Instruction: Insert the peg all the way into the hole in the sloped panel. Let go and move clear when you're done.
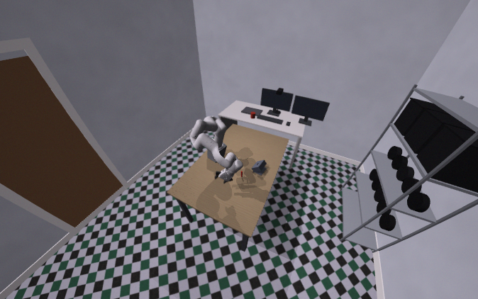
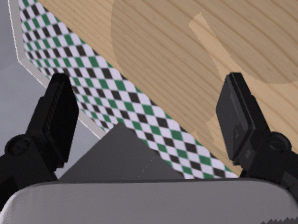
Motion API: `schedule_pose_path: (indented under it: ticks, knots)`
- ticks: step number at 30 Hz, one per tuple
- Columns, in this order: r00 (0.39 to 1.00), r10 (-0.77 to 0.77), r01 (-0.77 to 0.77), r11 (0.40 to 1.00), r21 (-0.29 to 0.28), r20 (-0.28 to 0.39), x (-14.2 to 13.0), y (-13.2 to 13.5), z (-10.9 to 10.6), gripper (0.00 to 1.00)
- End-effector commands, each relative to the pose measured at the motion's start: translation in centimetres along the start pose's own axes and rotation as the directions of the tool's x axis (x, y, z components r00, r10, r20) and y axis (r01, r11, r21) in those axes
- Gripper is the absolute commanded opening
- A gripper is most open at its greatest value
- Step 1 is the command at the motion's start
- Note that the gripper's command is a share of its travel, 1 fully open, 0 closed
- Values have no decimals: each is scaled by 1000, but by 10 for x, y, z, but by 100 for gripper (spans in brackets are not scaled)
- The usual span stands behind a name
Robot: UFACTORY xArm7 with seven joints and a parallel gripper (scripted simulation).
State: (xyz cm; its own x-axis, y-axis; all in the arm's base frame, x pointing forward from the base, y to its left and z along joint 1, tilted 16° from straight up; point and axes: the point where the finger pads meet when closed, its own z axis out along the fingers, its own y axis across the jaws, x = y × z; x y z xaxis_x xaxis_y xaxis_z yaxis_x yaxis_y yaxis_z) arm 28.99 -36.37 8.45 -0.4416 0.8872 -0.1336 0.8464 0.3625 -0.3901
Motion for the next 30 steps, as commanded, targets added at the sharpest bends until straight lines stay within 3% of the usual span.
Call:
schedule_pose_path:
  ticks: [1,8,10,16,21,30]
  knots:
    - [973,-221,227,969,-98,74,29,51,11,100]
    - [844,-490,531,820,-213,219,91,118,4,100]
    - [844,-490,531,820,-213,219,91,118,4,100]
    - [663,-642,746,608,-271,386,156,166,-19,100]
    - [504,-688,863,422,-278,522,208,193,-45,100]
    - [498,-688,867,414,-278,527,210,195,-45,100]
